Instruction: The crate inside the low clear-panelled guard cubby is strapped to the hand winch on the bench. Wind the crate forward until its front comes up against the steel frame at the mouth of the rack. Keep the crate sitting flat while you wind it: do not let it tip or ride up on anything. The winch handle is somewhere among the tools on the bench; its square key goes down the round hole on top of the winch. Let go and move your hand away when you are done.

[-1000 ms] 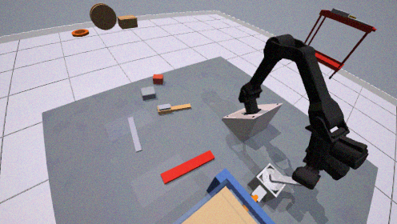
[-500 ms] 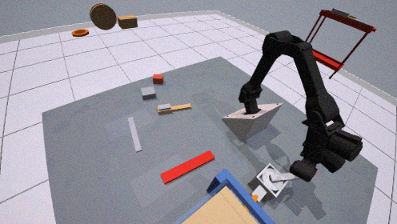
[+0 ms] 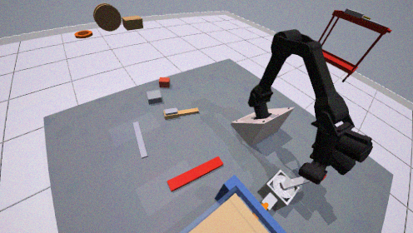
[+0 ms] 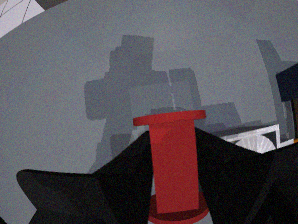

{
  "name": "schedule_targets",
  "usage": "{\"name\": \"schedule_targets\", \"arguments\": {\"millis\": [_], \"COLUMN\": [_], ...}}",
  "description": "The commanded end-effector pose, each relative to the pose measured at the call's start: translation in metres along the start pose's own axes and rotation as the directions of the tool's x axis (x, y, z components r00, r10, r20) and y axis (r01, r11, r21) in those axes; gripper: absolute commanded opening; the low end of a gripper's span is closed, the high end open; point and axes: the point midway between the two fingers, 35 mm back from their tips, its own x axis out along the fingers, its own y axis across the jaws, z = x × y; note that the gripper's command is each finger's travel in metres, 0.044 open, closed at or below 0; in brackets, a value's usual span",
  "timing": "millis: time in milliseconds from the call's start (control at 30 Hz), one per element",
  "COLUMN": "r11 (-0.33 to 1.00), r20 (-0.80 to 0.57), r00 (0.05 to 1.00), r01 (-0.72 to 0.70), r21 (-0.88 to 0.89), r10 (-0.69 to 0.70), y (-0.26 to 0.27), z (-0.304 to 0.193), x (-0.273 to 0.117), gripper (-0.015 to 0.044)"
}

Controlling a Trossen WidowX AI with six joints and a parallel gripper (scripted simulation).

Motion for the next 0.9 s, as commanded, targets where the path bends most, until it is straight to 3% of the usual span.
{"name": "schedule_targets", "arguments": {"millis": [0,867], "r11": [1.0,1.0], "r20": [-0.029,-0.032], "r00": [1.0,0.999], "r01": [-0.007,-0.008], "r21": [0.0,0.0], "r10": [0.007,0.008], "y": [0.005,0.008], "z": [-0.014,-0.04], "x": [-0.002,-0.014], "gripper": [0.0,0.0]}}
